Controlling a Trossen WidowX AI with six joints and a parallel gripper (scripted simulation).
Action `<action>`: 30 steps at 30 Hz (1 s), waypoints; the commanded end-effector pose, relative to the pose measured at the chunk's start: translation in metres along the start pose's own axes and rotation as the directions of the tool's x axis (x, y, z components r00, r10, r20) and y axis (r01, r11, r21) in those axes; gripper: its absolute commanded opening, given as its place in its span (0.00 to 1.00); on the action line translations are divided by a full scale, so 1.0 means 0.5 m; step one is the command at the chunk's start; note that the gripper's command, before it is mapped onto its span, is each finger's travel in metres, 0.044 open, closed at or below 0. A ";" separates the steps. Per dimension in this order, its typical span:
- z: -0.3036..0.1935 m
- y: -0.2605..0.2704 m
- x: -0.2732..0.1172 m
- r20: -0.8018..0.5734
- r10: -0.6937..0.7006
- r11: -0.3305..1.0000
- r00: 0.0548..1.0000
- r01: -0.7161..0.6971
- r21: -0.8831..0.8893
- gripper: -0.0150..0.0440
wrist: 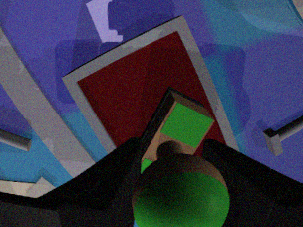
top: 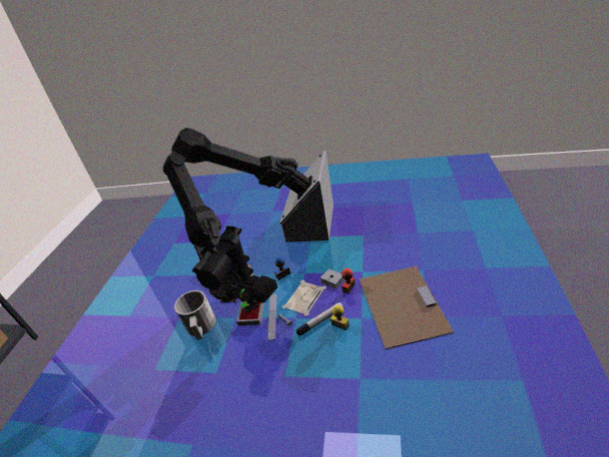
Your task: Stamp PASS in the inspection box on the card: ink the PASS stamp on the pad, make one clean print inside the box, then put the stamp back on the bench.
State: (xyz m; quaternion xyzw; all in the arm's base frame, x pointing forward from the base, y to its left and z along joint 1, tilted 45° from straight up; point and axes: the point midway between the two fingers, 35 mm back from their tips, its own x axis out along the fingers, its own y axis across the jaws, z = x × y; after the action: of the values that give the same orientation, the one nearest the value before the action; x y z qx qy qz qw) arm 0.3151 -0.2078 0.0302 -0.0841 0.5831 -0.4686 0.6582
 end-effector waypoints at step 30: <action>0.000 -0.001 -0.011 -0.002 -0.001 1.000 1.000 0.001 0.002 0.25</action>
State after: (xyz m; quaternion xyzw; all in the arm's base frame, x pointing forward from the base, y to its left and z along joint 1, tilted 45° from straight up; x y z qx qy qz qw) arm 0.3148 -0.2055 0.0318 -0.0841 0.5860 -0.4681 0.6560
